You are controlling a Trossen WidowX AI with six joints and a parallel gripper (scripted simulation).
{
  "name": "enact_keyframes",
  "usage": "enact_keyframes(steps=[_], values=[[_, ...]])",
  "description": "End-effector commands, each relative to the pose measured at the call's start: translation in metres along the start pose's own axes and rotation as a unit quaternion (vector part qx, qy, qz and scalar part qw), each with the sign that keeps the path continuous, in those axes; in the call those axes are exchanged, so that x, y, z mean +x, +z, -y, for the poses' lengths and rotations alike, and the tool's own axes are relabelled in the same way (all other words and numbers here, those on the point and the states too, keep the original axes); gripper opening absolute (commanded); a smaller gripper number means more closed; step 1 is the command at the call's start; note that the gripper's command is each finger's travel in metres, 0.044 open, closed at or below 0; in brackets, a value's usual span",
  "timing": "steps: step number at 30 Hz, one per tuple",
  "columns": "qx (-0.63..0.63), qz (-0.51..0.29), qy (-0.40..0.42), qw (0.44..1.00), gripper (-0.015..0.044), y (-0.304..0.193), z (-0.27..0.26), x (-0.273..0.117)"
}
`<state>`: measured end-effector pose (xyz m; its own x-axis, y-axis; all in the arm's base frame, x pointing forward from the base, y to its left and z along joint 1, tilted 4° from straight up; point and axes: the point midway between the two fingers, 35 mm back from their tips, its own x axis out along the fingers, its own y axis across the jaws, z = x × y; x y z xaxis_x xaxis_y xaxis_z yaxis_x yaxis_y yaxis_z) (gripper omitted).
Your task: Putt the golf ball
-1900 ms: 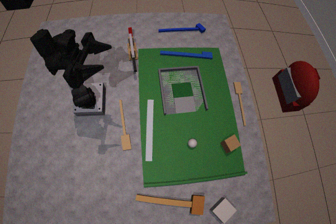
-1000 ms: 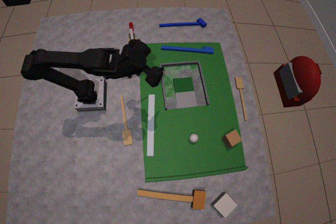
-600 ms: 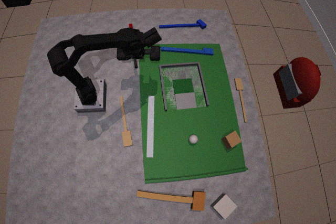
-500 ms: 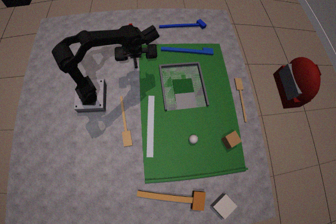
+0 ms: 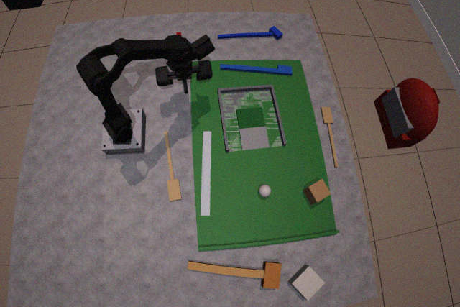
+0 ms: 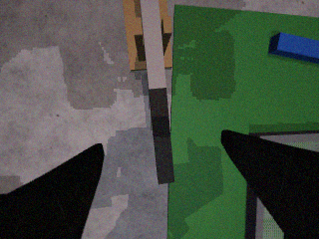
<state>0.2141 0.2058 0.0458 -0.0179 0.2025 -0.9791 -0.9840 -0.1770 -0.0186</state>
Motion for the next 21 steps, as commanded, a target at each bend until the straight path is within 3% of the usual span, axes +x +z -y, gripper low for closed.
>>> enact_keyframes(steps=[1, 21], values=[[-0.003, -0.003, -0.001, 1.000, 0.0440, -0.002, 0.000, 0.006], [-0.003, -0.003, -0.001, 1.000, 0.0440, -0.011, 0.000, 0.040]])
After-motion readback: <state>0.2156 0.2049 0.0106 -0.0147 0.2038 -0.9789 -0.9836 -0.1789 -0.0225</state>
